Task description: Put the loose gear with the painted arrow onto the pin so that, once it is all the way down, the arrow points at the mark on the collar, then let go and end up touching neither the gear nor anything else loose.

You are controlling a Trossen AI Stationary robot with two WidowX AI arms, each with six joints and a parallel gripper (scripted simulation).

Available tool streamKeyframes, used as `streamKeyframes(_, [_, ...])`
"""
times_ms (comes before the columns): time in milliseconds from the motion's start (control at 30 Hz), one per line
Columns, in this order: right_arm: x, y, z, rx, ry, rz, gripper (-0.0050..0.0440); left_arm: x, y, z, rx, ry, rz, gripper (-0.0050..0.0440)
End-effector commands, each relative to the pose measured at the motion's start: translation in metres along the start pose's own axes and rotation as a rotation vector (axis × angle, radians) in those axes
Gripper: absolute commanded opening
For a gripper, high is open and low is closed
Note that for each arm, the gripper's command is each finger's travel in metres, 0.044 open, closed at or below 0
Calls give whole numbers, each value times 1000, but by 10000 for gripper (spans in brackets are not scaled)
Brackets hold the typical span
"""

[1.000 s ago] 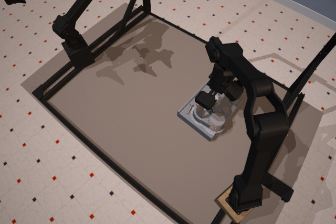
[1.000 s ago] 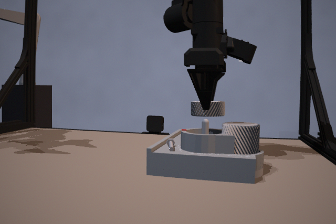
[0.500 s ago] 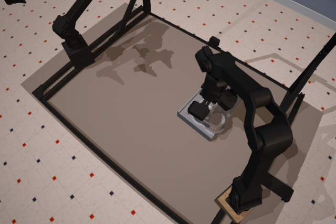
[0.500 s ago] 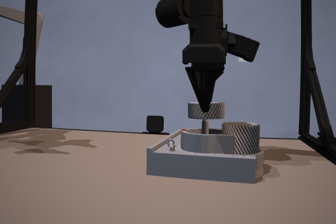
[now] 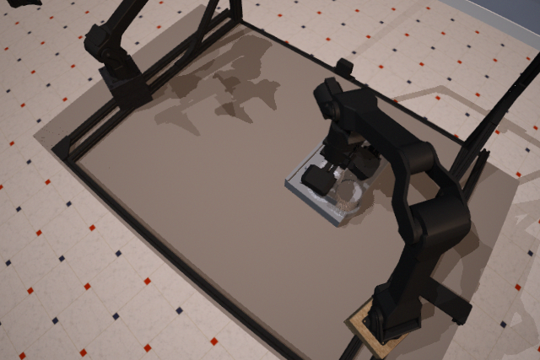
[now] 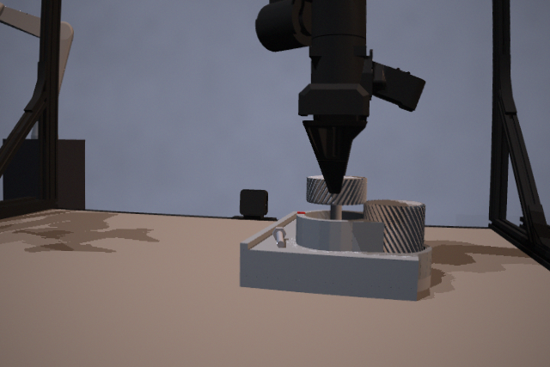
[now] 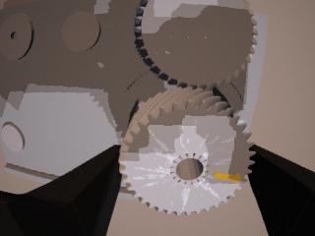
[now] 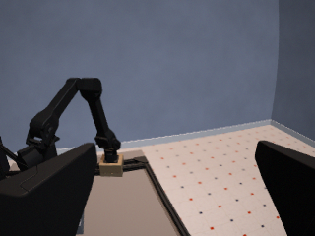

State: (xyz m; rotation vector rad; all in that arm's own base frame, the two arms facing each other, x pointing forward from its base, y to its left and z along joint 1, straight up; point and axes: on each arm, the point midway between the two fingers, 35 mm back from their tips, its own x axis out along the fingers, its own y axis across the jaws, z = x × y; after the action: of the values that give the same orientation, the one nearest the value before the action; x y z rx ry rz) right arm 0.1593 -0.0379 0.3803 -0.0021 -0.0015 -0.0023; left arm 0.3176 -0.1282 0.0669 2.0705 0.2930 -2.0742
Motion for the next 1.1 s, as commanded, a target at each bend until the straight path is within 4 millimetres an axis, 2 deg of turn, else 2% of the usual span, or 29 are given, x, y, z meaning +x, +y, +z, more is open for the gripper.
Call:
streamKeyframes(0, [0,0,0,3,0,2,400,0,0,0,3,2,2,0])
streamKeyframes(1067, [0,0,0,3,0,2,400,10,0,0,193,2,2,0])
